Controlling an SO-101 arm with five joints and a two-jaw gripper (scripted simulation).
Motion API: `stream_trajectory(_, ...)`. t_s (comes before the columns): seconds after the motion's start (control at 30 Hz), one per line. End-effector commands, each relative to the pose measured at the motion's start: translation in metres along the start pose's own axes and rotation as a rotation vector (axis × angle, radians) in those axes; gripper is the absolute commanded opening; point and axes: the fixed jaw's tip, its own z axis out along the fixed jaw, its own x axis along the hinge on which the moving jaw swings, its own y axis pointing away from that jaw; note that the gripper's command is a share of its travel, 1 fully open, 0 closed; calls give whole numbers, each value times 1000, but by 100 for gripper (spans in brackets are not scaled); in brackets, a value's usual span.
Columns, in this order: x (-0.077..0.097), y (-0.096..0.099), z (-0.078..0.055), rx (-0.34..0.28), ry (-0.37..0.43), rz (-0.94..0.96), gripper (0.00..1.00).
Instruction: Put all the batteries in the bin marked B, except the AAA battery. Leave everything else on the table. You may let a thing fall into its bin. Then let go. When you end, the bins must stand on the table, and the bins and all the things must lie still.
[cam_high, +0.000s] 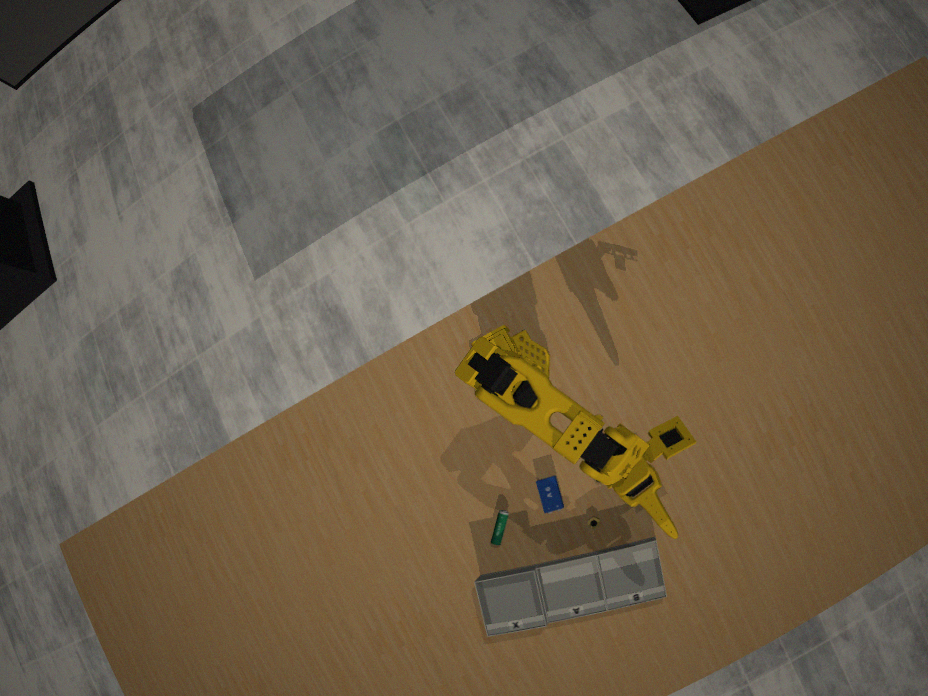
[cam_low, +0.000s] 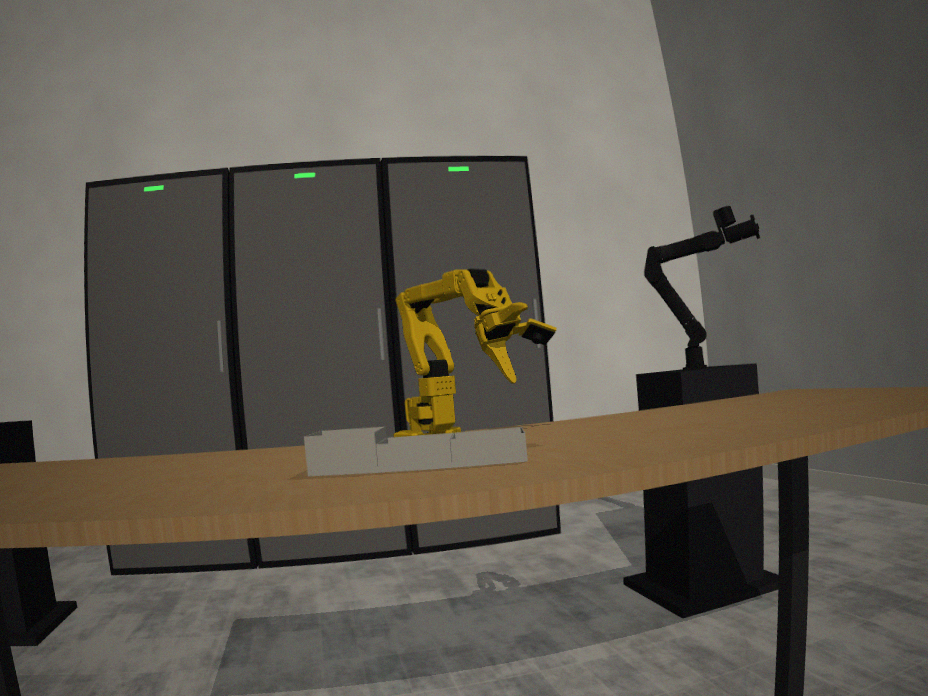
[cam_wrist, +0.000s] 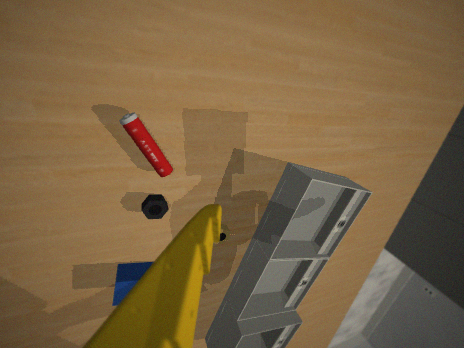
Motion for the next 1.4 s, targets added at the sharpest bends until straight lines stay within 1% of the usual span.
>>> stream_trajectory(0.0,9,-18,-8,39,16,145,78)
stream_trajectory(0.27,37,-42,-13,79,67,472,66)
stream_trajectory(0.33,37,-42,-13,79,67,472,66)
stream_trajectory(0.57,69,-61,-19,129,112,783,55)
stream_trajectory(0.77,101,-72,-25,181,147,1052,45)
stream_trajectory(0.83,111,-75,-28,200,157,1140,42)
stream_trajectory(0.9,111,-75,-28,200,157,1140,42)
stream_trajectory(1.13,148,-80,-36,271,188,1427,31)
stream_trajectory(1.37,181,-79,-44,341,210,1673,22)
